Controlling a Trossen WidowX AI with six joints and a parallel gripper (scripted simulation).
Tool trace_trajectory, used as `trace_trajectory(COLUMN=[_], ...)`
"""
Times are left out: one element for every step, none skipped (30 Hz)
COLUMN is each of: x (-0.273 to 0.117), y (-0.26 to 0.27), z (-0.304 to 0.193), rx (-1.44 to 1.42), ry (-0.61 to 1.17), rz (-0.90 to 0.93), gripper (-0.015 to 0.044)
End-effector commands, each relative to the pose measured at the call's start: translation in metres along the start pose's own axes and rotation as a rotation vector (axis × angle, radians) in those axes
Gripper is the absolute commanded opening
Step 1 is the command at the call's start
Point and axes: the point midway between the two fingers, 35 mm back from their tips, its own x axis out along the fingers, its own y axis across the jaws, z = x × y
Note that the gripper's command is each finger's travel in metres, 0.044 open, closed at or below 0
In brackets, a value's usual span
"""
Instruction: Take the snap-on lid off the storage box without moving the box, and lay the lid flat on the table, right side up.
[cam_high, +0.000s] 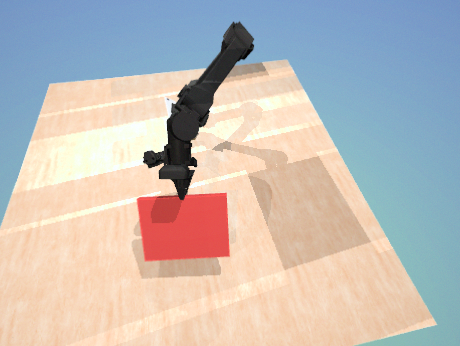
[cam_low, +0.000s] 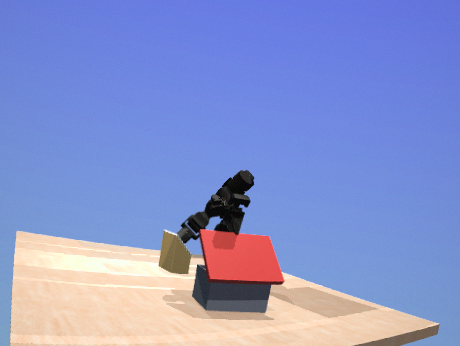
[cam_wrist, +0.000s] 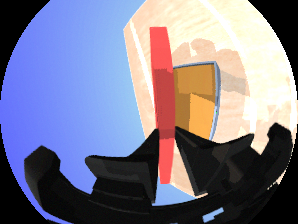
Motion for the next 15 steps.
trace_trajectory(x=[-0.006,-0.007,-0.008,-0.009,-0.01,-0.01,-0.011,-0.012,-0.013,-0.014,-0.015,-0.015,-0.015,-0.015,-0.015], y=[0.011,0.012,0.013,0.014,0.015,0.016,0.017,0.018,0.019,0.02,0.021,0.021,0.021,0.021,0.021], z=[-0.001,-0.001,-0.001,-0.001,-0.001,-0.001,-0.001,-0.001,-0.001,-0.001,-0.001,-0.001,-0.001,-0.001,-0.001], rx=[-0.013,-0.013,-0.013,-0.013,-0.013,-0.013,-0.013,-0.013,-0.013,-0.013,-0.014,-0.014,-0.014,-0.014,-0.014], ry=[0.003,0.003,0.003,0.003,0.003,0.002,0.002,0.002,0.002,0.002,0.002,0.002,0.002,0.002,0.002], rz=[0.015,0.015,0.015,0.015,0.015,0.015,0.015,0.015,0.015,0.015,0.015,0.015,0.015,0.015,0.015], gripper=[0.0,0.0,0.0,0.0,0.0,0.0,0.0,0.0,0.0,0.0,0.0,0.0,0.0,0.0,0.0])
